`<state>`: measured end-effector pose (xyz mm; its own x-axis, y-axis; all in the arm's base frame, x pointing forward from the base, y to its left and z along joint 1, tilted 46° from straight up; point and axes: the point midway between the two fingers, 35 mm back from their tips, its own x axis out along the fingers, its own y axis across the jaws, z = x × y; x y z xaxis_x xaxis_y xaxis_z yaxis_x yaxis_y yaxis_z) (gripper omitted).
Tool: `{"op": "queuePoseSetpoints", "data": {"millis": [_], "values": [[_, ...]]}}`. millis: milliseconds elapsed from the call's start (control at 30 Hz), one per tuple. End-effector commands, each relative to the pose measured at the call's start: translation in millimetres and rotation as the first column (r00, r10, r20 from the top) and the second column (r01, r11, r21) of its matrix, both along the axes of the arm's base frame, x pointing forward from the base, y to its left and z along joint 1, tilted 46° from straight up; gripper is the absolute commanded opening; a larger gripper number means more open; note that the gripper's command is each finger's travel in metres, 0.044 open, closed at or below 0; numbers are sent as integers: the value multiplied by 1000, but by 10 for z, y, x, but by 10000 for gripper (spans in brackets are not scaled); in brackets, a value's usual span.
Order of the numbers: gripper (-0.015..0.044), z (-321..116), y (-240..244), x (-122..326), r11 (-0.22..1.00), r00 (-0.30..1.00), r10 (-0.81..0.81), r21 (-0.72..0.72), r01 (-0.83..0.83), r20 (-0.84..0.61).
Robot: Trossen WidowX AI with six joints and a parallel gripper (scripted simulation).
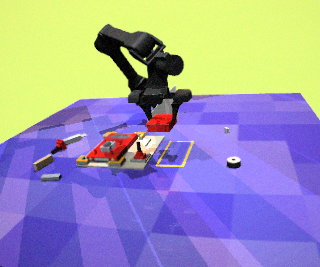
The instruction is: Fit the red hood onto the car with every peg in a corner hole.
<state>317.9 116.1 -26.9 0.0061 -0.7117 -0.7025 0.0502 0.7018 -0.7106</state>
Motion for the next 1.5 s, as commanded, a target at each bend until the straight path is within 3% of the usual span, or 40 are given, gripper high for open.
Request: {"op": "queuePoseSetpoints", "data": {"millis": [0, 1467], "values": [[0, 19, 25, -3, 1000, 1000, -6, 4, 6, 1], [0, 1372, -1304, 172, 1000, 999, 27, -6, -27, -33]]}}
